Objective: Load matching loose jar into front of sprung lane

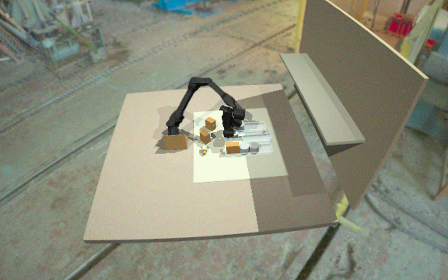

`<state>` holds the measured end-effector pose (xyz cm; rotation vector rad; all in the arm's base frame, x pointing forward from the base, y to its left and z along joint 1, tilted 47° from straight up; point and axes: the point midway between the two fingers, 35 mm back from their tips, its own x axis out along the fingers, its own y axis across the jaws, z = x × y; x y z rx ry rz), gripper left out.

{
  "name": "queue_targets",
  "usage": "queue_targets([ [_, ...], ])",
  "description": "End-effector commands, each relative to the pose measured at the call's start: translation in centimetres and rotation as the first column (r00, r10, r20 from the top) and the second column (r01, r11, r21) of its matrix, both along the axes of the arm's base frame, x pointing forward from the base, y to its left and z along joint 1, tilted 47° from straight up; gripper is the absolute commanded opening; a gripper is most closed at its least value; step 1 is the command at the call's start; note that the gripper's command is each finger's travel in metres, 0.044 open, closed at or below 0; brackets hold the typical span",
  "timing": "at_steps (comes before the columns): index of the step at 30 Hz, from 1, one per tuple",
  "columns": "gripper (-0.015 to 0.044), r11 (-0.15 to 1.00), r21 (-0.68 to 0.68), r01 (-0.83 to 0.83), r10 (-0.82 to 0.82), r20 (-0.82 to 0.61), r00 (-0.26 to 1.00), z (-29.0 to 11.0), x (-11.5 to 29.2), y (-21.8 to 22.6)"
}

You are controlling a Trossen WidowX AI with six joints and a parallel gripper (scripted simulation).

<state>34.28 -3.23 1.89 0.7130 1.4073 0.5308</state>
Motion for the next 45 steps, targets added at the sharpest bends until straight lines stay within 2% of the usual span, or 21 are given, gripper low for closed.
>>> queue_targets([
  [1, 0.0, 1.0, 0.004, 0.001, -0.001, 0.013, 1.0, 0.1, 0.1, 0.1],
  [19, 0.0, 1.0, 0.004, 0.001, -0.001, 0.013, 1.0, 0.0, -0.2, 0.0],
  [30, 0.0289, 1.0, 0.004, 0.001, -0.001, 0.013, 1.0, 0.0, -0.2, 0.0],
  [45, 0.0298, 1.0, 0.004, 0.001, -0.001, 0.013, 1.0, 1.3, -0.5, -1.4],
])
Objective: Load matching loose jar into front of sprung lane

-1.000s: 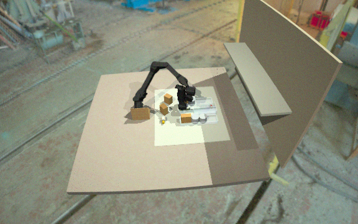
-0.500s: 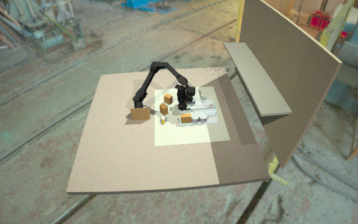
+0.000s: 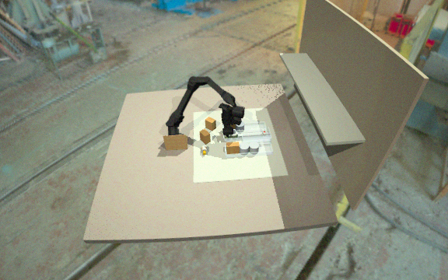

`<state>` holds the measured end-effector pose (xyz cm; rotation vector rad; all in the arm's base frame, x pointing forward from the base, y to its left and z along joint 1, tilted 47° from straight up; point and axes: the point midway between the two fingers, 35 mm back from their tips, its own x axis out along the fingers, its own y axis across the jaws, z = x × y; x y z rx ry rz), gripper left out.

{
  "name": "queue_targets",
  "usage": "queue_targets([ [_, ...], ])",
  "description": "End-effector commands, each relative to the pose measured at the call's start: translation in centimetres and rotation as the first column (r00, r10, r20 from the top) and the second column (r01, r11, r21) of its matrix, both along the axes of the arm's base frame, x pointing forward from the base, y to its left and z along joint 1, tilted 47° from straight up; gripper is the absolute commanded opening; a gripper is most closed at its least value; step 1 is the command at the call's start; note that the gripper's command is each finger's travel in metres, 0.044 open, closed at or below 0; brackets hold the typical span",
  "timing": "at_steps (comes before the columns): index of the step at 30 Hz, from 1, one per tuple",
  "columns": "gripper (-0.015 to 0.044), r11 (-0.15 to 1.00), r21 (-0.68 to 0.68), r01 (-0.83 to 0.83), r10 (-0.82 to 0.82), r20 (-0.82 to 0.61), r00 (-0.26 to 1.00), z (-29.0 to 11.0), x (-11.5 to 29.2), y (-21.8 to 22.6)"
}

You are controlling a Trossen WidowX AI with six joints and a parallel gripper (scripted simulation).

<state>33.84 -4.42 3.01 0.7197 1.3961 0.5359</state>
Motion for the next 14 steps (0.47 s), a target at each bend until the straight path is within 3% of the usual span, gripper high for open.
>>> queue_targets([
  [1, 0.0298, 1.0, -0.005, -0.003, 0.003, 0.005, 1.0, 0.2, -0.1, -0.2],
  [14, 0.0298, 1.0, -0.006, -0.003, 0.003, 0.002, 1.0, 0.1, -4.1, 0.1],
])
